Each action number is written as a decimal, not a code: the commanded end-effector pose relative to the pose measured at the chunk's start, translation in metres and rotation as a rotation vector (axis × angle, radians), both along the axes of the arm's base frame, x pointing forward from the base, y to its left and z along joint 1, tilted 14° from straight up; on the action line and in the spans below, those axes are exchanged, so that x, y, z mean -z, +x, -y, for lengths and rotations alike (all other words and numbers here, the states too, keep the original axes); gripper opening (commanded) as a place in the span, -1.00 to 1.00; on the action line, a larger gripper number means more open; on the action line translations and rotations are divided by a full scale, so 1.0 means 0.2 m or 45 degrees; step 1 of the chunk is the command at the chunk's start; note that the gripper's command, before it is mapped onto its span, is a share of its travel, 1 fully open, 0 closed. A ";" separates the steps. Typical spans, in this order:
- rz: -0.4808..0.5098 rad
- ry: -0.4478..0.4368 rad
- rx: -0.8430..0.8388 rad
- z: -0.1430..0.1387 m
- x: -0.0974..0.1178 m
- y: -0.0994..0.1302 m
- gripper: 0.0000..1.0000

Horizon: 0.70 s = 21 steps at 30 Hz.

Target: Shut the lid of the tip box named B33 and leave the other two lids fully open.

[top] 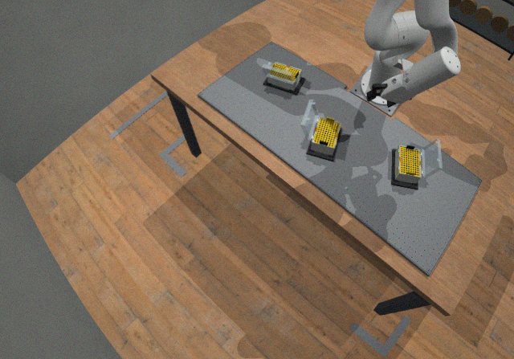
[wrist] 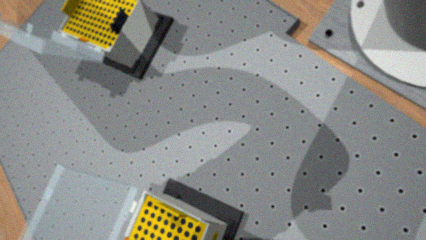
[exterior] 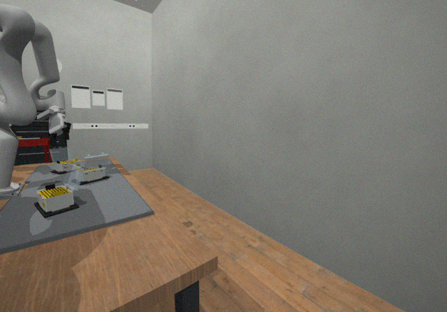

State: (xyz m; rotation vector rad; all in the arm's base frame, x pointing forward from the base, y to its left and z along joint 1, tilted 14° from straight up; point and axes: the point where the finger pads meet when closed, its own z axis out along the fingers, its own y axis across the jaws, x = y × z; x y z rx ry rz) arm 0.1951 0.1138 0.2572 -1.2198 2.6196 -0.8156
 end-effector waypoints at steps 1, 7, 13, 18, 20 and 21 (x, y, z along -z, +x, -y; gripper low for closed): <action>0.004 0.126 0.124 0.00 0.00 0.00 1.00; 0.013 0.273 0.276 0.00 0.00 0.00 1.00; 0.024 0.450 0.459 0.00 0.00 0.00 1.00; 0.032 0.568 0.582 0.00 0.00 0.00 1.00; 0.034 0.597 0.612 0.00 0.00 0.00 1.00; 0.035 0.627 0.643 0.00 0.00 0.00 1.00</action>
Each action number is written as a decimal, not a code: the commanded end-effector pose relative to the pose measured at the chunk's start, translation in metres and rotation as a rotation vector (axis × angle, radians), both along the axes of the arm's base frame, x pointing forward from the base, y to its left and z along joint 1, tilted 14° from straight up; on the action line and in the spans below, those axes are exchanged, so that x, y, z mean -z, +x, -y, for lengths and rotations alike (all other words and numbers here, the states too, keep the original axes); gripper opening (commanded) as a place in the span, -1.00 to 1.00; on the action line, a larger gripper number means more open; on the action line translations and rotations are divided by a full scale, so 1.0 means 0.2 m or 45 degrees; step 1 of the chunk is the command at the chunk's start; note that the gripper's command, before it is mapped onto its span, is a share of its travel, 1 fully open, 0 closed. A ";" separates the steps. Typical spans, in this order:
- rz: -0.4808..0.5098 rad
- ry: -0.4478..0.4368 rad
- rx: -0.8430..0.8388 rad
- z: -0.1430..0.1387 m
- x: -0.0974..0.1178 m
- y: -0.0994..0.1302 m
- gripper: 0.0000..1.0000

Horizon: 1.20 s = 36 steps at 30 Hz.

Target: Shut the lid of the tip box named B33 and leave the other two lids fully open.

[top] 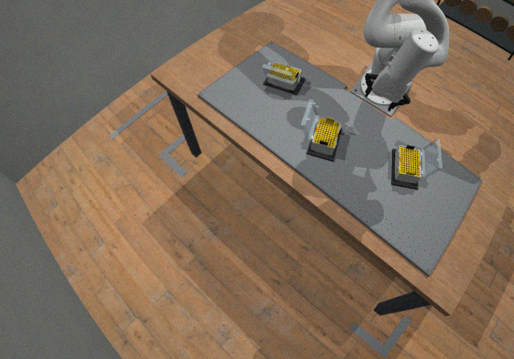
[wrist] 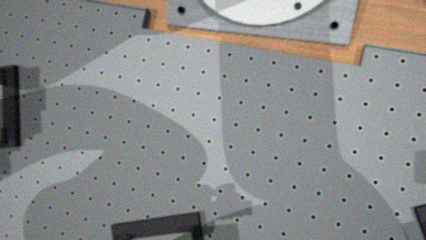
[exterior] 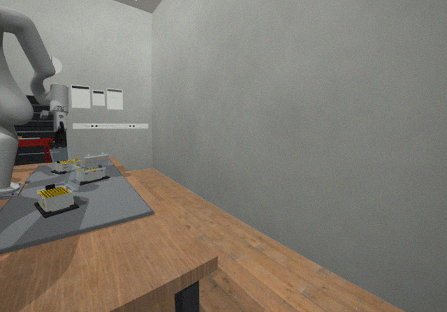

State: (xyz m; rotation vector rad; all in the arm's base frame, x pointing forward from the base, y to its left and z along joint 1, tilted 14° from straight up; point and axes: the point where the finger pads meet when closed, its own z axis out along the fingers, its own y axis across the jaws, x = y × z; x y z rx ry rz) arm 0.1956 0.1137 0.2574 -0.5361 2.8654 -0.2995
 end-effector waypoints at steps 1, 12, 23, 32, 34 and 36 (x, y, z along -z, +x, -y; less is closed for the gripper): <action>-0.001 0.128 0.117 0.00 0.00 0.00 1.00; 0.015 0.367 0.364 0.00 0.00 0.00 1.00; 0.034 0.444 0.695 0.17 -0.01 0.10 1.00; 0.042 0.476 0.839 0.32 -0.03 0.19 1.00; 0.042 0.475 0.839 0.37 -0.03 0.21 1.00; 0.042 0.475 0.839 0.41 -0.04 0.24 1.00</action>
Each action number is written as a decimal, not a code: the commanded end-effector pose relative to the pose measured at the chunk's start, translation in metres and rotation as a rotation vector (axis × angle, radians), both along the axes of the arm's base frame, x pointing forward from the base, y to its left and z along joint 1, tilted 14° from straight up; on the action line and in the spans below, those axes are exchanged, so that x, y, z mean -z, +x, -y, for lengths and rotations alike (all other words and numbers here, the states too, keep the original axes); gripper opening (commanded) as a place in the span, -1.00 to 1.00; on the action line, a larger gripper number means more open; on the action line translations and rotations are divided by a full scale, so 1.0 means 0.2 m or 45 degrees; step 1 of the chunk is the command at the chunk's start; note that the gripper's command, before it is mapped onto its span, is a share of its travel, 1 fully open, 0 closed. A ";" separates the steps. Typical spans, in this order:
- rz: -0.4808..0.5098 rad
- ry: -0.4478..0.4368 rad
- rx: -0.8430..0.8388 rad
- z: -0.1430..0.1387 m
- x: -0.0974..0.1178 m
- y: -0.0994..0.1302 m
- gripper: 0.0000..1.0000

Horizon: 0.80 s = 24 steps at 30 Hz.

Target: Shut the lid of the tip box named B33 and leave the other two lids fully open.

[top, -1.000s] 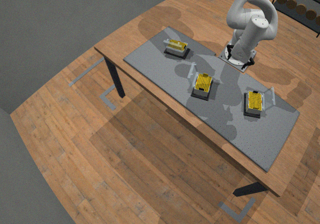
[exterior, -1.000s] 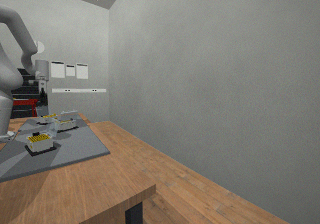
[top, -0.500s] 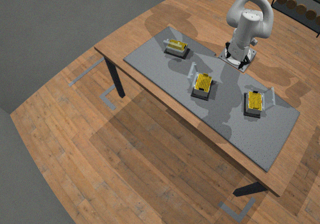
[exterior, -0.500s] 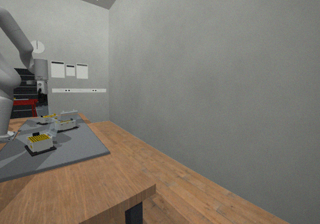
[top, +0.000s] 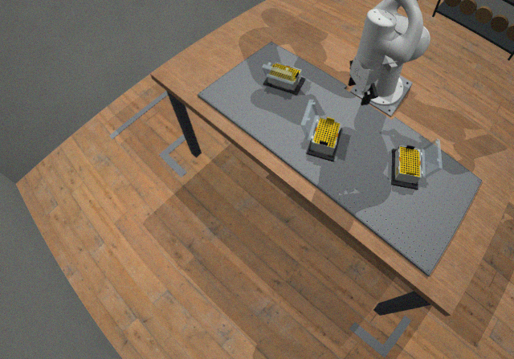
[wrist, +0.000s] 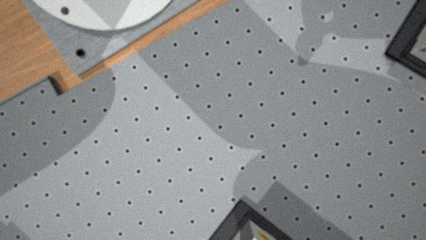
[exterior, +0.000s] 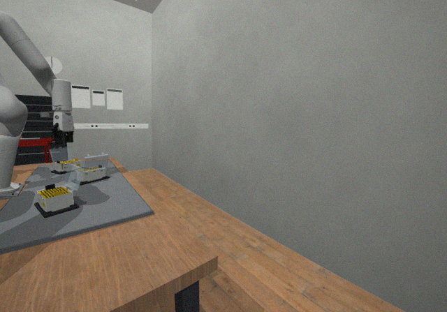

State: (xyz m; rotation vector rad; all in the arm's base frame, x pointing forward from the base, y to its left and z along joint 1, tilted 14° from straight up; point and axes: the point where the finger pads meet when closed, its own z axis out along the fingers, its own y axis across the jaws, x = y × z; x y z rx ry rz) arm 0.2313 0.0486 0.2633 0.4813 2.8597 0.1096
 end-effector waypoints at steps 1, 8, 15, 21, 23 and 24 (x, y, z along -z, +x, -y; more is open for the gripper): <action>-0.010 0.023 -0.004 0.11 -0.01 0.07 1.00; -0.010 0.023 -0.004 0.18 -0.01 0.11 1.00; -0.014 0.044 0.079 0.23 -0.01 0.12 1.00; -0.025 0.105 0.326 0.37 -0.01 0.14 1.00; -0.029 0.125 0.408 0.42 -0.01 0.15 1.00; -0.030 0.136 0.449 0.45 -0.01 0.15 1.00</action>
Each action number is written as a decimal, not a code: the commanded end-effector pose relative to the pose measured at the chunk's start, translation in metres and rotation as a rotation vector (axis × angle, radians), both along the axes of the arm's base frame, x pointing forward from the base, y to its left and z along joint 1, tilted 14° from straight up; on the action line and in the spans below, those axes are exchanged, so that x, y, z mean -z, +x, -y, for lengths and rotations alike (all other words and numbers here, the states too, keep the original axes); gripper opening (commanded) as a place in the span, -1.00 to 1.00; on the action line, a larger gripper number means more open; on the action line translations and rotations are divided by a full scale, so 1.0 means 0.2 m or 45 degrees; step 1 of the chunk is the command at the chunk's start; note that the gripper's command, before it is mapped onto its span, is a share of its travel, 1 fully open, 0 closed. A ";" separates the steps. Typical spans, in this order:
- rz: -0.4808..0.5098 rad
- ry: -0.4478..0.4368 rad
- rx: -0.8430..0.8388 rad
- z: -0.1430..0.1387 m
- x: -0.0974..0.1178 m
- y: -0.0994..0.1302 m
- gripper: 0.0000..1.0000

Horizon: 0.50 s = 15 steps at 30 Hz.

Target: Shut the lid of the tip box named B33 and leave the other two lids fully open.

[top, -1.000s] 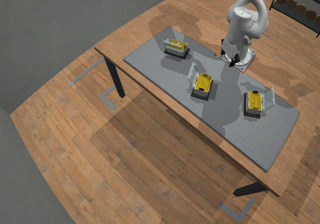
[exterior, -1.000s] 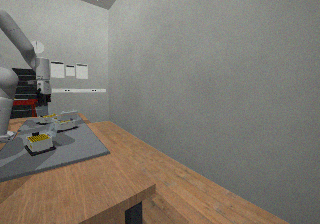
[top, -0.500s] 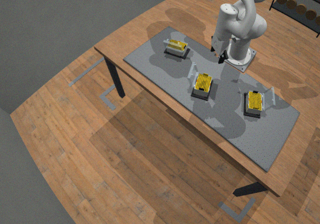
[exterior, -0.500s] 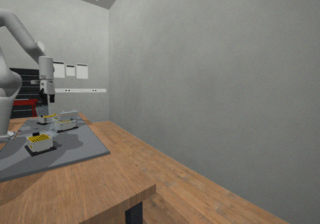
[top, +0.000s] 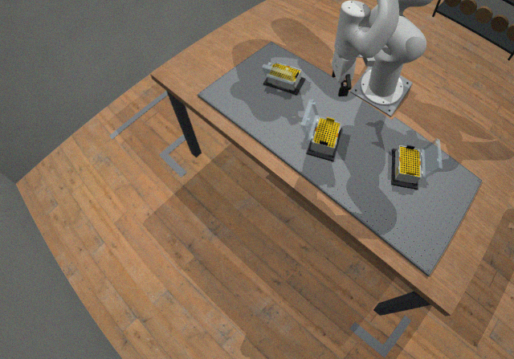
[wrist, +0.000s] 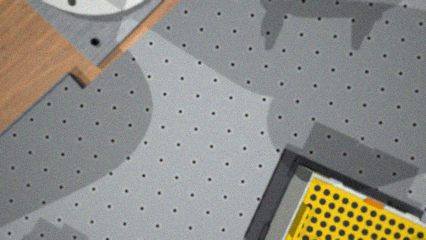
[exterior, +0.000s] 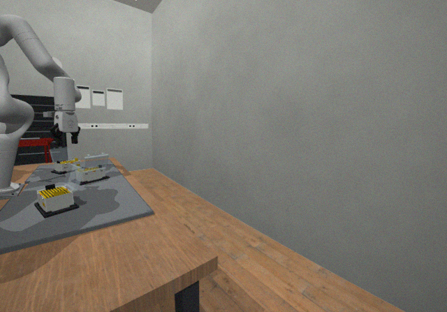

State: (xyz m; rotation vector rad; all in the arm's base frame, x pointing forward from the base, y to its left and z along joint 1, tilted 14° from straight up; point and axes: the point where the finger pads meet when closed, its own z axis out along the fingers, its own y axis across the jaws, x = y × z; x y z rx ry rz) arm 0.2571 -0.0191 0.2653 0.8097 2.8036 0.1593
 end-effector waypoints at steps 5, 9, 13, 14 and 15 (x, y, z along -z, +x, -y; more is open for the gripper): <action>-0.009 0.058 0.188 0.21 0.00 0.03 1.00; -0.009 0.058 0.188 0.28 0.00 0.04 1.00; -0.009 0.058 0.188 0.38 0.01 0.06 1.00; -0.009 0.057 0.188 0.41 0.01 0.06 1.00; -0.009 0.057 0.188 0.43 0.01 0.06 1.00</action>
